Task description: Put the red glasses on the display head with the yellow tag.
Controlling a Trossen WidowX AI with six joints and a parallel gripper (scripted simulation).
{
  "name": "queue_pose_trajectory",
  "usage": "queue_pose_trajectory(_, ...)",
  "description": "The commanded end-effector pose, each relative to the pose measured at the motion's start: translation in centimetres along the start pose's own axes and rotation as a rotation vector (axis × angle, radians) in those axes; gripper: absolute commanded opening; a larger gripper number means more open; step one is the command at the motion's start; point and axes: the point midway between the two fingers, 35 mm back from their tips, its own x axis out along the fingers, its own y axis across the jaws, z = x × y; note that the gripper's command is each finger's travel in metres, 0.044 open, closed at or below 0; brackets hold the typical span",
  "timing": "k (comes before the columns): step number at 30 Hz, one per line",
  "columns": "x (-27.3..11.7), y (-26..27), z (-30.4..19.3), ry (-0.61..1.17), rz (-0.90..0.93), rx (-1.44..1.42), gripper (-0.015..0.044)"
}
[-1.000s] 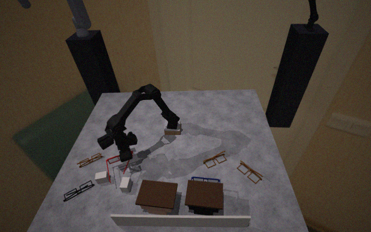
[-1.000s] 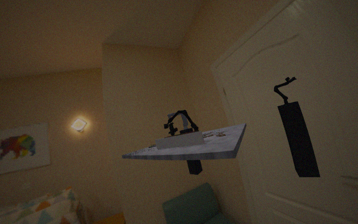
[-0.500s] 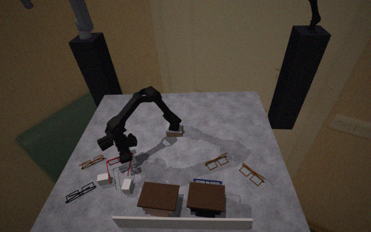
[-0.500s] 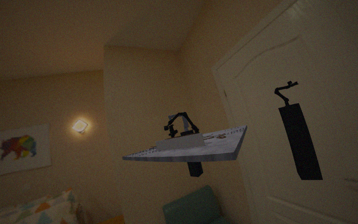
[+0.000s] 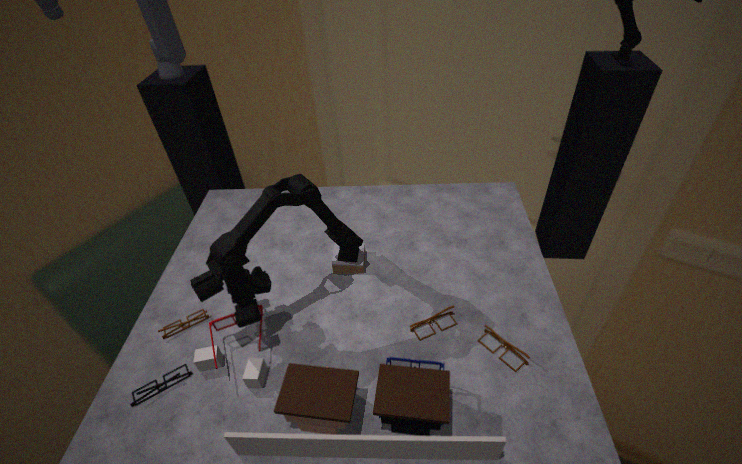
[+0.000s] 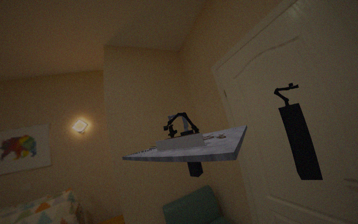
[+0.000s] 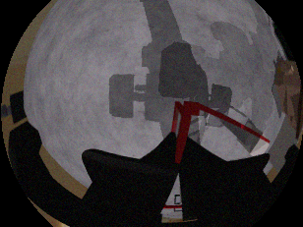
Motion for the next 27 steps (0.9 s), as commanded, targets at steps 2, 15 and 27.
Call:
queue_pose_trajectory(2, -0.1, 0.1, -0.4, 0.006, 0.004, -0.003, 0.0)
queue_pose_trajectory(15, -0.1, 0.3, -1.1, 0.006, 0.004, -0.003, 0.0)
queue_pose_trajectory(27, -0.1, 0.4, -1.7, 0.007, 0.004, -0.003, 0.0)
